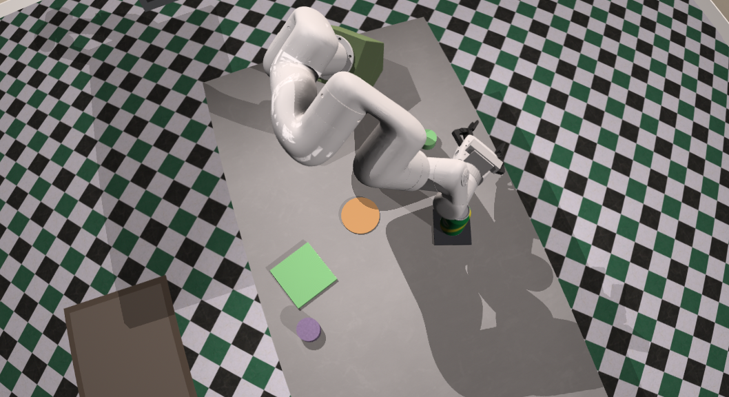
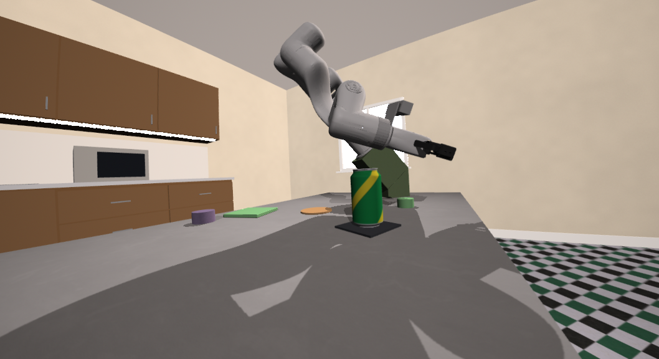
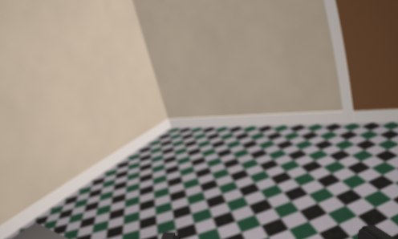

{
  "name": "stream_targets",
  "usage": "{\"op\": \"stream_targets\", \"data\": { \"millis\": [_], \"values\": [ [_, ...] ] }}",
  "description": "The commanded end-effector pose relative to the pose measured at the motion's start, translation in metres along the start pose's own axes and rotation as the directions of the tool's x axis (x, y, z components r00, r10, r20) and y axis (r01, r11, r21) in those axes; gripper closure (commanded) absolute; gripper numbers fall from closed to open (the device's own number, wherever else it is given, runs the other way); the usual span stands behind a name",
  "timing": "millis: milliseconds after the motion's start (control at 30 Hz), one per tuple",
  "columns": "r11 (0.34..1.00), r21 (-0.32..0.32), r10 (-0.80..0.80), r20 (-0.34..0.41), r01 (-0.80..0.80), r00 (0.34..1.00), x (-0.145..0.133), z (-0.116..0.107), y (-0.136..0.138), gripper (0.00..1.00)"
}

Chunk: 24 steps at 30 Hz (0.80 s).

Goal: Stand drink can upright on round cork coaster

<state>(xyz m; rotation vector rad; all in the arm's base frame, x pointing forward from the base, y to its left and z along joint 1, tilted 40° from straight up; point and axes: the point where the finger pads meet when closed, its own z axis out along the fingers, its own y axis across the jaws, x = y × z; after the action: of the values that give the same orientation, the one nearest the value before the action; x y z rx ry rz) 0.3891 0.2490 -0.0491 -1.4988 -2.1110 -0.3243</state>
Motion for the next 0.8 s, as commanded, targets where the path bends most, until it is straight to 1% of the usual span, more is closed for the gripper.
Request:
{"op": "stream_targets", "data": {
  "millis": [0, 600, 767],
  "values": [
    [1.0, -0.001, -0.002, 0.0, 0.002, 1.0, 0.0012, -0.0005, 0.0007, 0.0],
    [1.0, 0.0, -0.004, 0.0, 0.004, 1.0, 0.0012, -0.0006, 0.0007, 0.0],
    [0.999, 0.025, -0.046, 0.024, 0.045, 0.999, 0.0007, -0.0051, 0.0013, 0.0]
  ]
}}
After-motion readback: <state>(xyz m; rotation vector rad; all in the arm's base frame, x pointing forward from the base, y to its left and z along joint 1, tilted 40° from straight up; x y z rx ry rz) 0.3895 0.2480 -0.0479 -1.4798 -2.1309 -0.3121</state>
